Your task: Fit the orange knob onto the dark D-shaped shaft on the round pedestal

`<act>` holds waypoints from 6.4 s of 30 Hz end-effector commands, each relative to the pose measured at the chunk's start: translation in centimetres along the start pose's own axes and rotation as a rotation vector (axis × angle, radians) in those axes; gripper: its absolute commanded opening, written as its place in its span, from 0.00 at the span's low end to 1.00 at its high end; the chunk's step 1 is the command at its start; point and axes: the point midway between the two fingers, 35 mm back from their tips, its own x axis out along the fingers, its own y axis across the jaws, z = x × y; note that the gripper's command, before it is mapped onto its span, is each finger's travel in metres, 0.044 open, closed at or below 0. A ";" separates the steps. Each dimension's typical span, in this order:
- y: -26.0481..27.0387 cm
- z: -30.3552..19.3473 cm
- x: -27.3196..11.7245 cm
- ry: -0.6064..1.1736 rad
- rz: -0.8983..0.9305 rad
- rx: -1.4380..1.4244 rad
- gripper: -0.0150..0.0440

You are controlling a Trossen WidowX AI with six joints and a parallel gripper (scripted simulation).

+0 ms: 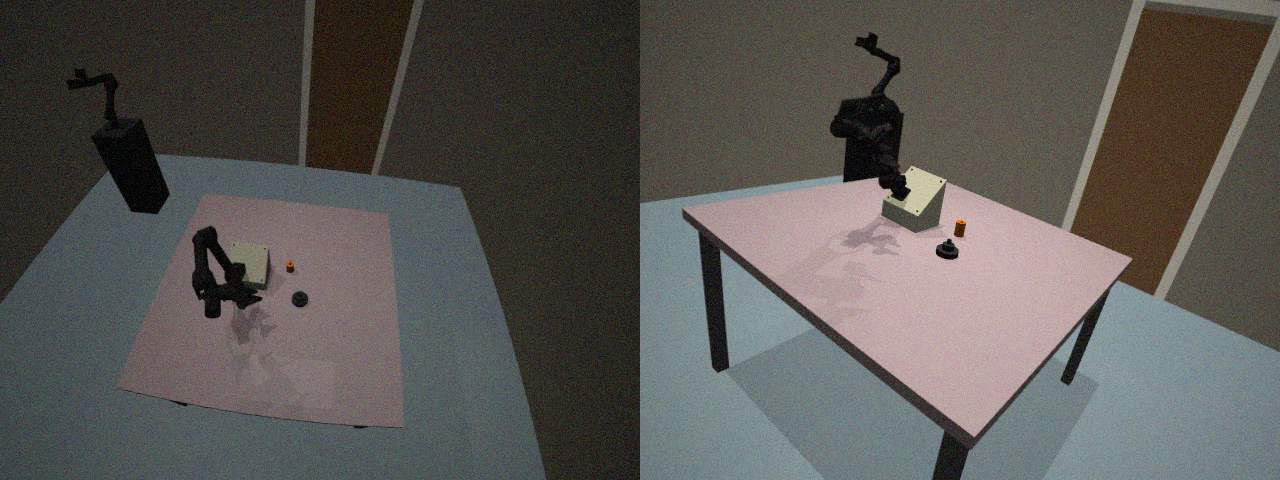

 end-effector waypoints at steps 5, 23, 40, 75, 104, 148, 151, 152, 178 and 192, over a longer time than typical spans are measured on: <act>0.7 -1.2 1.9 -0.056 0.106 0.194 1.00; 8.9 0.5 15.6 0.185 0.858 0.897 1.00; 18.4 7.9 21.5 0.819 0.960 0.891 1.00; 30.9 12.3 25.4 1.166 0.380 0.794 1.00; 33.7 9.6 27.0 1.165 0.380 0.794 1.00; 36.3 6.8 28.3 1.167 0.377 0.792 0.44; 36.1 7.0 28.3 1.167 0.376 0.793 0.31; 36.0 7.2 28.2 1.167 0.374 0.795 0.26; 27.3 16.3 23.1 1.166 0.382 0.794 0.25; 25.2 14.1 24.5 1.151 0.397 0.801 0.25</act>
